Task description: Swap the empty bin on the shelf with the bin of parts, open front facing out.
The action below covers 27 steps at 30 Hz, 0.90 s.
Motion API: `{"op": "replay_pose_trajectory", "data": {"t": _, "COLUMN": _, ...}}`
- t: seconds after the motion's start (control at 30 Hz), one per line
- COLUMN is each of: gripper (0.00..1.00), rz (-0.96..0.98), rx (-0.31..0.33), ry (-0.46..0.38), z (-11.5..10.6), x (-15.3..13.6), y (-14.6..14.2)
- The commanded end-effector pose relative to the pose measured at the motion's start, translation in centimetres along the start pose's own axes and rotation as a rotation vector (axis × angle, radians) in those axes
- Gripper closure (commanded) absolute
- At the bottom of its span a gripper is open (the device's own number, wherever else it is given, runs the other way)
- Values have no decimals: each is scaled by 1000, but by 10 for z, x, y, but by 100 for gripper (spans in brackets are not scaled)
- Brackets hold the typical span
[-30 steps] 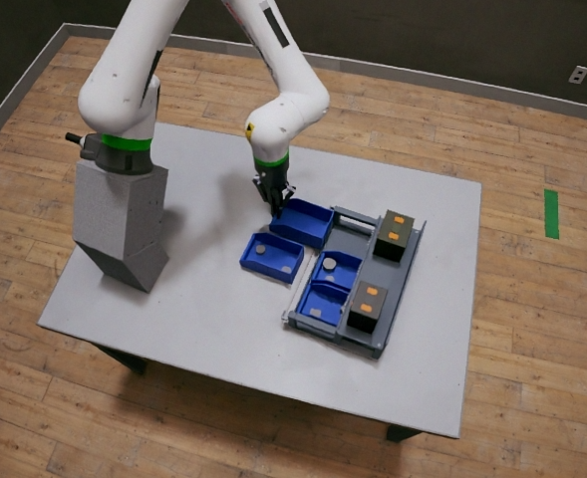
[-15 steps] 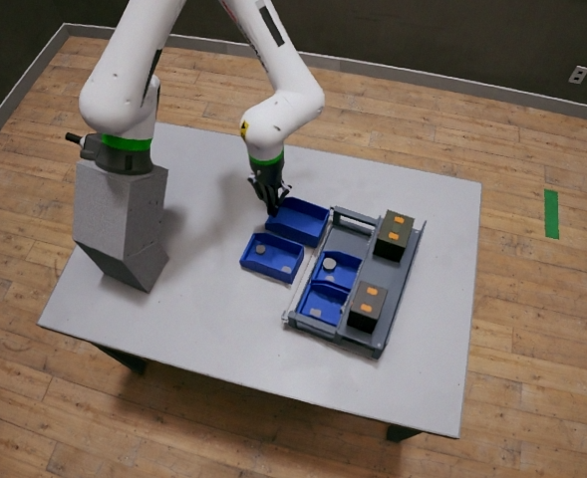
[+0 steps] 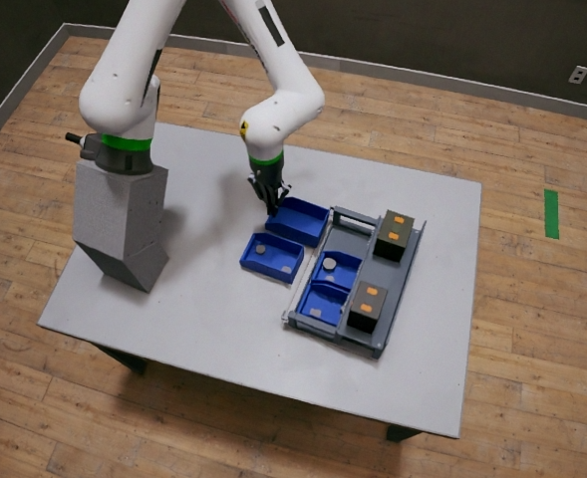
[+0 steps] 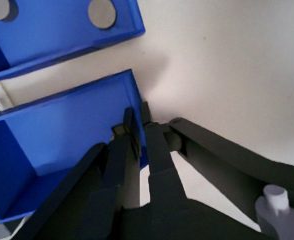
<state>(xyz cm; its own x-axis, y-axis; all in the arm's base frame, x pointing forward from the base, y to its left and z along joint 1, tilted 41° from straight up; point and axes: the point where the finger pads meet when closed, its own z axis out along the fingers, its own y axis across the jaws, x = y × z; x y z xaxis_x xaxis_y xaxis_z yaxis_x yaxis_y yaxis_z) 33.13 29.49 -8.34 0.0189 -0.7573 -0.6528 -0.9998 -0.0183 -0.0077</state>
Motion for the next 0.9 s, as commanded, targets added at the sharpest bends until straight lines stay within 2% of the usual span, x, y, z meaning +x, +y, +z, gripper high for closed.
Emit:
{"op": "replay_pose_trajectory", "data": {"t": 0.0, "gripper": 90, "rz": 0, "rx": 1, "ry": 0, "z": 0, "x": 0, "y": -1}}
{"op": "replay_pose_trajectory", "data": {"t": 0.87, "gripper": 90, "rz": 0, "rx": 1, "ry": 0, "z": 17, "x": 0, "y": -1}}
